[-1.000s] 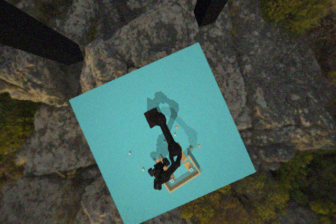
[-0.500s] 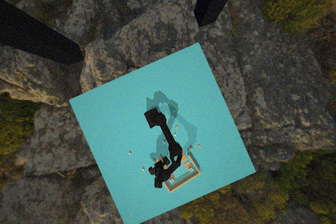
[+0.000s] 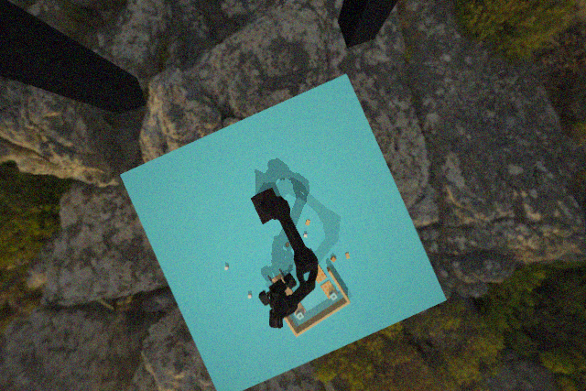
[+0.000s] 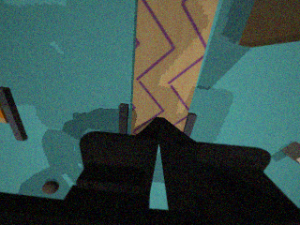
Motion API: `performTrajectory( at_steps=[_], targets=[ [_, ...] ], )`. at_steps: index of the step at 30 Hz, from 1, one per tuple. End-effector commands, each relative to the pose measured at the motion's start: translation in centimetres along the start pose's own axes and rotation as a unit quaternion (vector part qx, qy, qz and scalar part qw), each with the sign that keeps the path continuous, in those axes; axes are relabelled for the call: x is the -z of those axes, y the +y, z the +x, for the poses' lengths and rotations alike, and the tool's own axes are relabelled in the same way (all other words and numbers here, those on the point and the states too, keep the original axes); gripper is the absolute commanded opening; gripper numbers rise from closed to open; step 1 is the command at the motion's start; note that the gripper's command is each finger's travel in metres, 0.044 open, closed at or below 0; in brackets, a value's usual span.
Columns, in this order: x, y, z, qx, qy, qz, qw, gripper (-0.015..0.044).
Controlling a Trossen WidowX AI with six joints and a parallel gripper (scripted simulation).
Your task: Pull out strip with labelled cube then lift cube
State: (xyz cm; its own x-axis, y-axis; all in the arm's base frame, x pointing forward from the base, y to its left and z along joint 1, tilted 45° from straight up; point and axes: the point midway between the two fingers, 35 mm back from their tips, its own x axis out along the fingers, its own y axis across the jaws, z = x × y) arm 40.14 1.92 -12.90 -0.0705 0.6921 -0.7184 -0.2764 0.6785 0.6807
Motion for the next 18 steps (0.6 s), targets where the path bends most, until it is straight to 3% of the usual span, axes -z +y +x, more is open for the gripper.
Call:
performTrajectory(
  at_steps=[1,18],
  targets=[
    [-0.01,0.04,0.08,-0.002,-0.001,0.002,1.0,0.0],
    [-0.03,0.03,0.24,-0.002,-0.001,0.002,1.0,0.0]
  ],
)
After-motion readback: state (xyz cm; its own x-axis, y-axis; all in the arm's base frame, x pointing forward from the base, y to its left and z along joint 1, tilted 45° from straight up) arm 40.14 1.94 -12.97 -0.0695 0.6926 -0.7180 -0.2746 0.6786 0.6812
